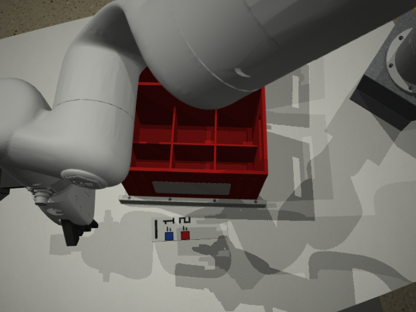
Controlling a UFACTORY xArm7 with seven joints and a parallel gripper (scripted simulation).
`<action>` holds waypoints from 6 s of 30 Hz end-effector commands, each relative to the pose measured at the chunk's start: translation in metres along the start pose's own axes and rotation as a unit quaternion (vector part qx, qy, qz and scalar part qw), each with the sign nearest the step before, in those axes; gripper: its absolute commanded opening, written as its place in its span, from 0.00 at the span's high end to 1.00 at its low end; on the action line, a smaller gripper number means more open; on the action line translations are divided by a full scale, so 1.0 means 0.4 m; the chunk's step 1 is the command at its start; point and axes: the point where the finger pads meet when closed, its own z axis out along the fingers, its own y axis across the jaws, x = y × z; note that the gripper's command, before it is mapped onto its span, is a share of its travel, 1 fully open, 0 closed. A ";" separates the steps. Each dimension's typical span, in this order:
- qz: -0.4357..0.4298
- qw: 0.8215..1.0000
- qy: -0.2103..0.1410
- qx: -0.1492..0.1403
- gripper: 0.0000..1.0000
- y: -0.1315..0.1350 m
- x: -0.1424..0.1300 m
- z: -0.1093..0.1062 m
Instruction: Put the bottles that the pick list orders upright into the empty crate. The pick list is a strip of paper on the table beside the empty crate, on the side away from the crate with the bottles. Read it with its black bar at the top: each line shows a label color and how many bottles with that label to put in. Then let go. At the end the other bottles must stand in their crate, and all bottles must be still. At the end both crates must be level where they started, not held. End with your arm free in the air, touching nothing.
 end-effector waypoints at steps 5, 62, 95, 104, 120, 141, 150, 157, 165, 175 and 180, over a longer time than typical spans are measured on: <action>0.000 1.000 0.002 0.000 0.35 0.000 0.004 -0.005; 0.390 0.921 0.002 0.001 0.35 0.274 -0.110 -0.051; 0.763 0.646 0.002 0.001 0.35 0.606 -0.248 -0.107; 0.763 0.646 0.002 0.001 0.35 0.686 -0.282 -0.121; 0.763 0.646 0.002 0.001 0.35 0.857 -0.353 -0.150; 0.763 0.646 0.002 0.000 0.35 1.063 -0.439 -0.185; 0.763 0.646 0.002 0.000 0.35 1.165 -0.482 -0.203; 0.763 0.646 0.002 0.000 0.35 1.223 -0.506 -0.213; 0.763 0.646 0.002 0.000 0.35 1.247 -0.516 -0.217; 0.763 0.646 0.002 0.000 0.35 1.247 -0.516 -0.217; 0.763 0.646 0.002 0.000 0.35 1.247 -0.516 -0.217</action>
